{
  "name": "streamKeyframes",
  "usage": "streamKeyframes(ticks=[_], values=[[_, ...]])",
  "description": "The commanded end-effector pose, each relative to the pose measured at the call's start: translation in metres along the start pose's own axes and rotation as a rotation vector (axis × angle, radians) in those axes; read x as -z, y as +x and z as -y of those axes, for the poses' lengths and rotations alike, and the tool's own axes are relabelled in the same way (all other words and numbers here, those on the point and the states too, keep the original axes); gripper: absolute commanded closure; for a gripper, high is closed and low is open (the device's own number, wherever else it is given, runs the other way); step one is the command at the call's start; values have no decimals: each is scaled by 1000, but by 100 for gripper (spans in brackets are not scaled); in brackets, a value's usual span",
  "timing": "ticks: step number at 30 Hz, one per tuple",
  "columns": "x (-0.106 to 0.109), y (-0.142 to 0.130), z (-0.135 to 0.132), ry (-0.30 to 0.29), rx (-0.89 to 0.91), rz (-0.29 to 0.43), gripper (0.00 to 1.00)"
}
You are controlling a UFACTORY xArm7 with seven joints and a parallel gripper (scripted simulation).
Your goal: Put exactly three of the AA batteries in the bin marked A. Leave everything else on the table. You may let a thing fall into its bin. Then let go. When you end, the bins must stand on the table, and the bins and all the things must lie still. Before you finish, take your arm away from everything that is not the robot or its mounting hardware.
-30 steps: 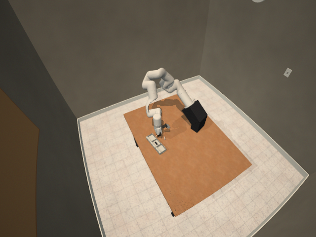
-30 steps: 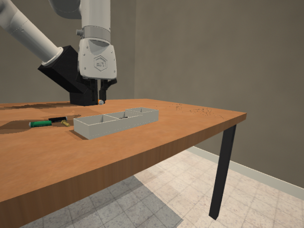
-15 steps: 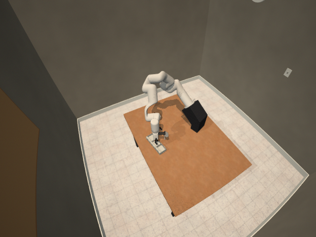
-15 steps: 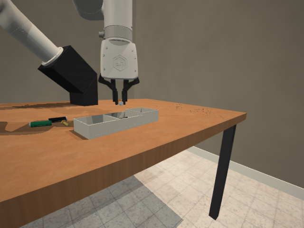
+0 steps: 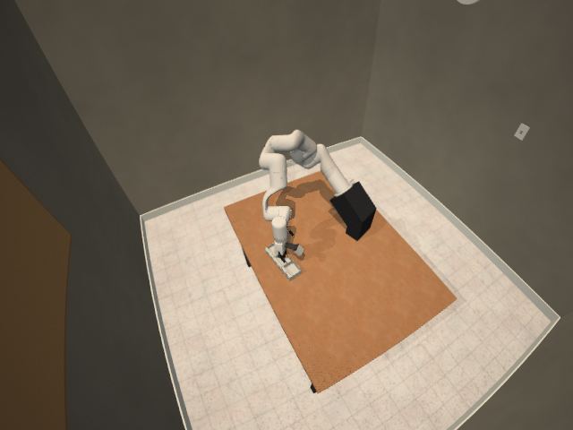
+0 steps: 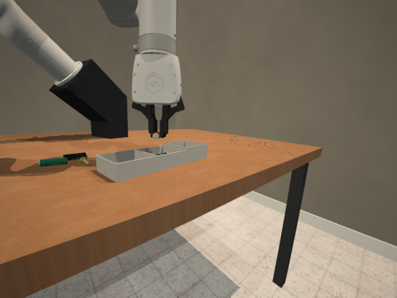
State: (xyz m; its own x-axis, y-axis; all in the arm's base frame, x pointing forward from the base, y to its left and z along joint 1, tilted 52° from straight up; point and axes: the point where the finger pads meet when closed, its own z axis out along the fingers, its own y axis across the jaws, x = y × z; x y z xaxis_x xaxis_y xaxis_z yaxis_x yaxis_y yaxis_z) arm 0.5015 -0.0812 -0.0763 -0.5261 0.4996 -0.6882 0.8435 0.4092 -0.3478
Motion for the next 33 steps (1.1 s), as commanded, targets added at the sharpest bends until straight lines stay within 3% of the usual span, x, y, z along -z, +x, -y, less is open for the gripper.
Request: streamKeyframes(ticks=[1, 20, 33], values=[[2, 0, -2, -4, -156, 5, 100], [2, 0, -2, -2, -620, 18, 100], [2, 0, -2, -2, -620, 18, 100]])
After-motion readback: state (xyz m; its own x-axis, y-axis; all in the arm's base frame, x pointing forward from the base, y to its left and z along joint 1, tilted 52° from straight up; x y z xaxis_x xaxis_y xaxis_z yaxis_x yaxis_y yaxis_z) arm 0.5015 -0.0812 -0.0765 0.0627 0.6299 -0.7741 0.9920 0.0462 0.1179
